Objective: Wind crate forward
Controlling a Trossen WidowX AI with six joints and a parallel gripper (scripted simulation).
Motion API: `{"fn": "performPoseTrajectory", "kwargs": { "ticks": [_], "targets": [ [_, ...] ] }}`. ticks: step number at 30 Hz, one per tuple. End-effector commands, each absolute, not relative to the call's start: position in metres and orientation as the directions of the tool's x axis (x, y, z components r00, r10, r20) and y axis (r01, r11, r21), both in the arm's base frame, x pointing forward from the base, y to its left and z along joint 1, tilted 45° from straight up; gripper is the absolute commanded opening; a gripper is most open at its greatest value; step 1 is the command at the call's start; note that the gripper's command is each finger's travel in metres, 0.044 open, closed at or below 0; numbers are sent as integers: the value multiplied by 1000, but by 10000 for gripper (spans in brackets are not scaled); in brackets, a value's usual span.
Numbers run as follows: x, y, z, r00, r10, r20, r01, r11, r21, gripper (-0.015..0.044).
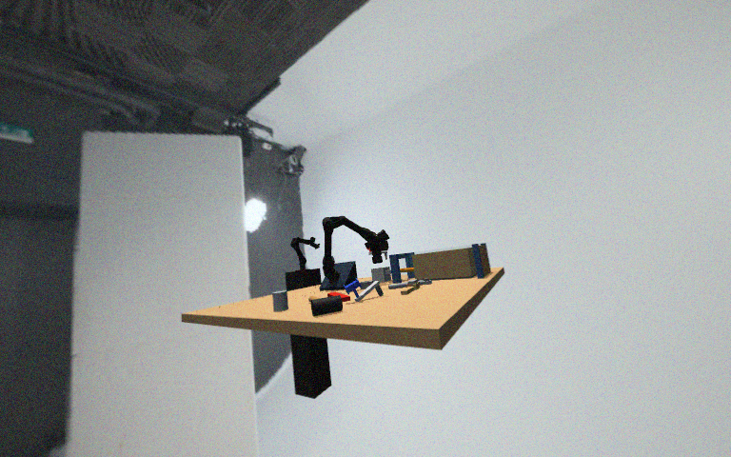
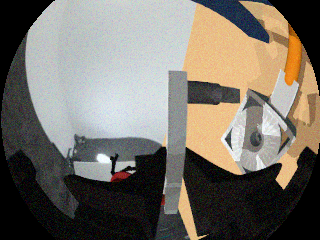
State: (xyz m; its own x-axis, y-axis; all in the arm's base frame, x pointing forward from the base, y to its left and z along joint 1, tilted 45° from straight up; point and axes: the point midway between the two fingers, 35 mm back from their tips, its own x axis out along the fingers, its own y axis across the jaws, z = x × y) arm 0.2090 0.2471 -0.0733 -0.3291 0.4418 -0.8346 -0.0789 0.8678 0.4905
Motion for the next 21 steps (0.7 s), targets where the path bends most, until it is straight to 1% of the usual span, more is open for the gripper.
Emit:
{"fn": "performPoseTrajectory", "kwargs": {
  "ticks": [1,14,21],
  "targets": [
    [207,247,-73,-336,491,-804,-65,839,540,0],
    [207,247,-73,-334,665,-668,10,711,703,0],
    [207,247,-73,-333,673,-660,14,704,710,0]
  ]
}}
